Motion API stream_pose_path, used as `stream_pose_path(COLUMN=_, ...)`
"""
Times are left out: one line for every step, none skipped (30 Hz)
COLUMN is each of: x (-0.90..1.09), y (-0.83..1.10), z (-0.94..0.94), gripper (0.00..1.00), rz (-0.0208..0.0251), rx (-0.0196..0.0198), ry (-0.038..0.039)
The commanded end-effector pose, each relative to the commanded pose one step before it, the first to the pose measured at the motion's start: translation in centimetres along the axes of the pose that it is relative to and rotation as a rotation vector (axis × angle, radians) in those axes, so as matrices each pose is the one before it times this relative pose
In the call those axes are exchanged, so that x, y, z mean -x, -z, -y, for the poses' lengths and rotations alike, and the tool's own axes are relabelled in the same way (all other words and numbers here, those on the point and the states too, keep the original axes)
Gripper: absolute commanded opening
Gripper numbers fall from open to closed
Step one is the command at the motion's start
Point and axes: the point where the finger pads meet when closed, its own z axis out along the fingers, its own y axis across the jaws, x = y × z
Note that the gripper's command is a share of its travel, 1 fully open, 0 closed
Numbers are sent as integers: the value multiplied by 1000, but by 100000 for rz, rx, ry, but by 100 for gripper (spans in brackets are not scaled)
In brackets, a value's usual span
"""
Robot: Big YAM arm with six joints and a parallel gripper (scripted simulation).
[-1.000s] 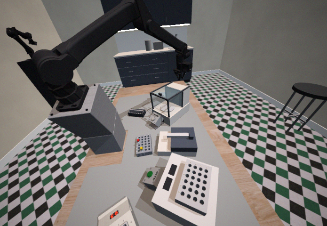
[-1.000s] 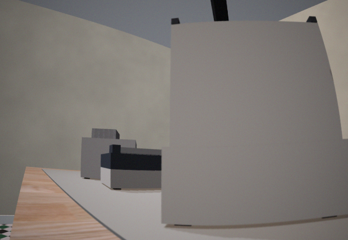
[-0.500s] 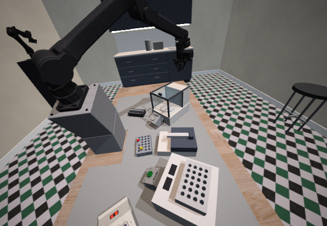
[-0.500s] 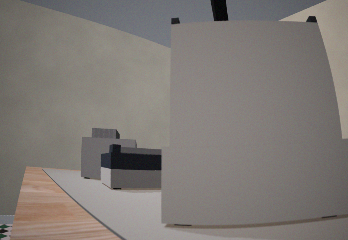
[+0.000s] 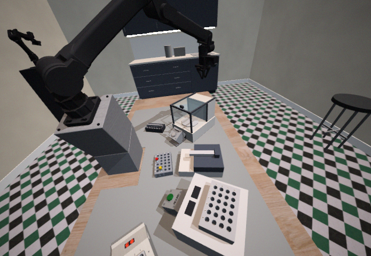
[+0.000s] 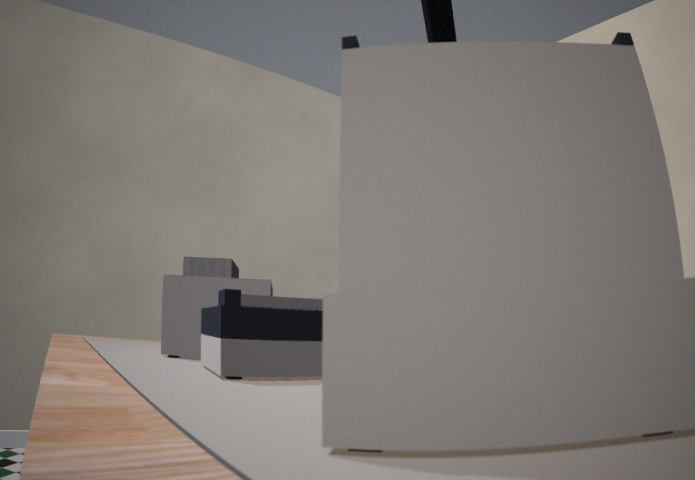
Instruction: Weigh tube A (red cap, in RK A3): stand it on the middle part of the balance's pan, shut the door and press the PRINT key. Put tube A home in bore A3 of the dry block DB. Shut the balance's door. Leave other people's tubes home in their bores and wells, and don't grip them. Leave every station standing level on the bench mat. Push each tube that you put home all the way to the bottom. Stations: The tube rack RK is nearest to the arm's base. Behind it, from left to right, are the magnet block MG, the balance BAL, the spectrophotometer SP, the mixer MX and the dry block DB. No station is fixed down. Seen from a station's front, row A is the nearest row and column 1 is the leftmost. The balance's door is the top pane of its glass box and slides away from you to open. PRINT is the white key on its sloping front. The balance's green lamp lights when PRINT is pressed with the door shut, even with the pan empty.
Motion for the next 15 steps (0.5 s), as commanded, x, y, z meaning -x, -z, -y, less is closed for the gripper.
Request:
stream_pose_path(x=2116, y=3409, z=-473, gripper=30, rz=-969, rx=5688, ry=-1484)
stream_pose_path(x=0, y=0, z=0, gripper=30, rz=0, rx=0, ry=0)
stream_pose_path(x=312, y=45, z=790, gripper=30, rz=377, rx=-655, ry=807)
stream_pose_path(x=249, y=38, z=797, gripper=30, rz=-164, rx=-61, ry=9)
stream_pose_path(x=338, y=115, z=824, gripper=30, rz=17, rx=-38, ry=9)
stream_pose_path(x=58, y=91, z=21, gripper=30, rz=-12, rx=-3, ry=0)
stream_pose_path(x=51, y=99, z=-27, gripper=30, rz=9, rx=-1, ry=-1)
stream_pose_path(x=44, y=104, z=-44, gripper=30, rz=6, rx=4, ry=-1)
stream_pose_path(x=34, y=105, z=-62, gripper=30, rz=0, rx=3, ry=-1)
stream_pose_path(x=-438, y=1349, z=-1884, gripper=30, rz=-697, rx=5638, ry=-748)
stream_pose_path(x=-264, y=524, z=322, gripper=30, rz=308, rx=-2224, ry=1257)
stream_pose_path(x=-257, y=253, z=-83, gripper=30, rz=12, rx=114, ry=444)
stream_pose_path(x=851, y=-1581, z=2648, gripper=30, rz=908, rx=-5354, ry=912)
stream_pose_path(x=705, y=-97, z=430, gripper=30, rz=-292, rx=1116, ry=-1042)
stream_pose_path(x=307, y=66, z=854, gripper=30, rz=8, rx=-38, ry=10)
